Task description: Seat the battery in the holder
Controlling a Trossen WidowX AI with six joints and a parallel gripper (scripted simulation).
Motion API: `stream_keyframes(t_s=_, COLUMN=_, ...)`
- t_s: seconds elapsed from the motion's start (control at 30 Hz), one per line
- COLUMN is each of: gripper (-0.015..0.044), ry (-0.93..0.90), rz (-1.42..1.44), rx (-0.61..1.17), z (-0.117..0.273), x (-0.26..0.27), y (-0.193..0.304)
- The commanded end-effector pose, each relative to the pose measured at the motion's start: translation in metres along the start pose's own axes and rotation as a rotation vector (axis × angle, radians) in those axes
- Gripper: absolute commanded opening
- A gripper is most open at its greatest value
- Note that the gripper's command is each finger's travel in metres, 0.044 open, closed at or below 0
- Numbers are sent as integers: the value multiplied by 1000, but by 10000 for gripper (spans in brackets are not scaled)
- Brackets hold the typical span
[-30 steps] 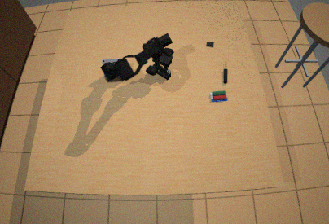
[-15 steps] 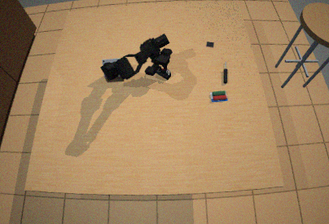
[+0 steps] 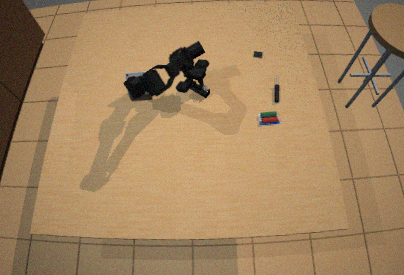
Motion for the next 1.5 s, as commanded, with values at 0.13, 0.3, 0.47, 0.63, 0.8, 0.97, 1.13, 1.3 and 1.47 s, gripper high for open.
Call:
stream_keyframes(t_s=0.13, gripper=80, ry=-5, rz=8, rx=-6, z=3, x=0, y=11)
stream_keyframes(t_s=0.3, gripper=80, ry=-11, rz=8, rx=-8, z=5, x=1, y=14)
stream_keyframes(t_s=0.47, gripper=80, ry=-18, rz=8, rx=-8, z=7, x=1, y=17)
stream_keyframes(t_s=0.63, gripper=80, ry=-24, rz=9, rx=-7, z=8, x=0, y=18)
stream_keyframes(t_s=0.8, gripper=80, ry=-27, rz=11, rx=4, z=7, x=1, y=17)
stream_keyframes(t_s=0.97, gripper=80, ry=-41, rz=17, rx=45, z=5, x=1, y=14)
stream_keyframes(t_s=1.13, gripper=80, ry=-53, rz=17, rx=91, z=1, x=2, y=10)
stream_keyframes(t_s=1.3, gripper=80, ry=-64, rz=18, rx=138, z=-2, x=2, y=6)
stream_keyframes(t_s=1.47, gripper=80, ry=-74, rz=16, rx=184, z=-5, x=2, y=1)
Point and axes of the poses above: the point midway between the two fingers, 35 mm back from their tips, its own z axis back along the fingers, its own x axis across the jaws, y = z × x, the point moved 7 cm from there along z, back along the fingers, and after that the axes turned 15 degrees about z, right-handed, at the moved point
